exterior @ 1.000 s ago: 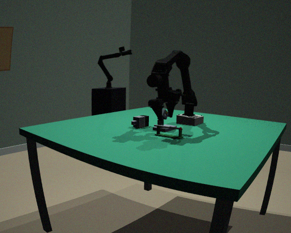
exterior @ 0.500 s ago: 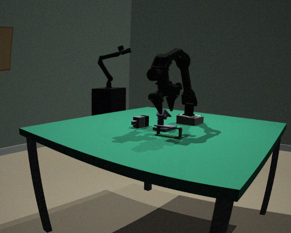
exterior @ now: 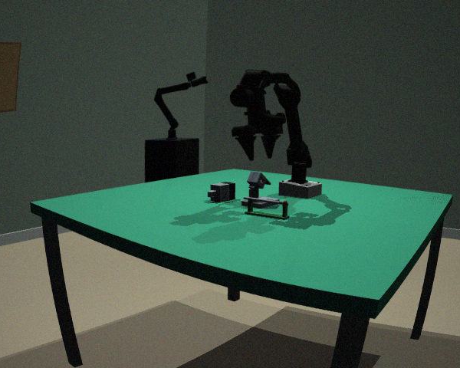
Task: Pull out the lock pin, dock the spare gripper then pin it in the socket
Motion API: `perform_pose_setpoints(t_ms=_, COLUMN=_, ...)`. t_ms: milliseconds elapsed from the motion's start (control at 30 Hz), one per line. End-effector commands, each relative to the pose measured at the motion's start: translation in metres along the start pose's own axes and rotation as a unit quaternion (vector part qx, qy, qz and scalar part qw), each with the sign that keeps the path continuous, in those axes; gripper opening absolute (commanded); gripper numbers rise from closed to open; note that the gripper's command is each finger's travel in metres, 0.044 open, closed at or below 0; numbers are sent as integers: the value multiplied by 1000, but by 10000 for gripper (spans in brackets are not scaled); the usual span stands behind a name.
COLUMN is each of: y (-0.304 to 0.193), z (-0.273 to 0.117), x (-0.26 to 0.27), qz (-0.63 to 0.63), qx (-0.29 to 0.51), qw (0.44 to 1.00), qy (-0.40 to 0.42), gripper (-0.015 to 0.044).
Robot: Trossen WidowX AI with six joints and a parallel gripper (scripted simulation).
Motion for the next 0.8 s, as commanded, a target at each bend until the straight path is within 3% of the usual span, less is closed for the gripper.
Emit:
perform_pose_setpoints(t_ms=0, y=-35, z=-3, x=10, qz=93, qx=-15, qw=995, qy=-33, gripper=440)
perform_pose_setpoints(t_ms=333, y=-135, z=-12, x=72, qz=384, qx=-75, qw=902, qy=-182, gripper=440)
perform_pose_setpoints(t_ms=767, y=-197, z=3, x=185, qz=634, qx=-149, qw=672, qy=-351, gripper=440)
Point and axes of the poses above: the point midway between the two fingers, 35 mm back from their tips, its own z axis out along the fingers, its own x axis across the jaws, y = z × x, the point moved 2 cm from there along -z, back along the fingers, and after that the axes turned 13 degrees about -z, right-handed, at the moved point
